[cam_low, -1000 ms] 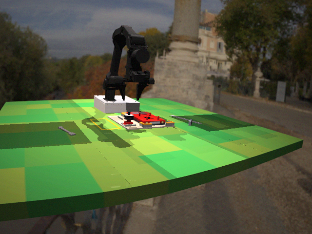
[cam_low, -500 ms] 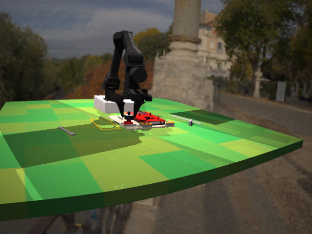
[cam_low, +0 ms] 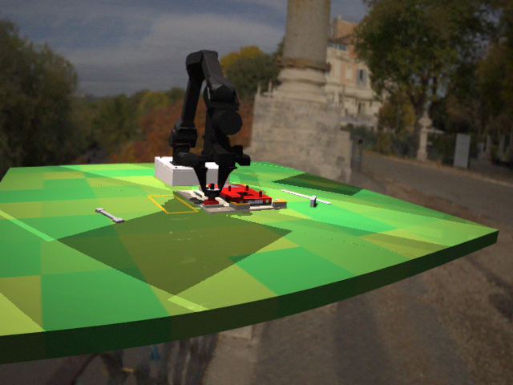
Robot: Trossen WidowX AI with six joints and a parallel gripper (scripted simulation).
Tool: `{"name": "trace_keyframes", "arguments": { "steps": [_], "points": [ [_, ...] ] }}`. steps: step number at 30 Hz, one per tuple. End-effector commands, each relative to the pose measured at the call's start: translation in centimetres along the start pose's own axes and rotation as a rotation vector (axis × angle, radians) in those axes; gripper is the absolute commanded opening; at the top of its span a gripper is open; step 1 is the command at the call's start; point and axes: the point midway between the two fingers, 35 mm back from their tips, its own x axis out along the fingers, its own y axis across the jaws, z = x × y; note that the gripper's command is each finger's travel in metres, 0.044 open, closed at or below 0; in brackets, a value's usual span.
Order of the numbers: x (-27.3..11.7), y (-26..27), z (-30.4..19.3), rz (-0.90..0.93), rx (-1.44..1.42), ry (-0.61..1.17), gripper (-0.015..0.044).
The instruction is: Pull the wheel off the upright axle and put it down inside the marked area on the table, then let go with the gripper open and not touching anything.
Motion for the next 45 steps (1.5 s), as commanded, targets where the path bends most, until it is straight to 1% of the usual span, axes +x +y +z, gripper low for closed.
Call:
{"name": "trace_keyframes", "arguments": {
  "steps": [1,45],
  "points": [
    [-0.2,0.0,0.0,0.0,0.0,-0.001,0.0],
    [-1.6,0.0,0.1,0.001,-0.001,-0.004,0.0]
  ]
}}
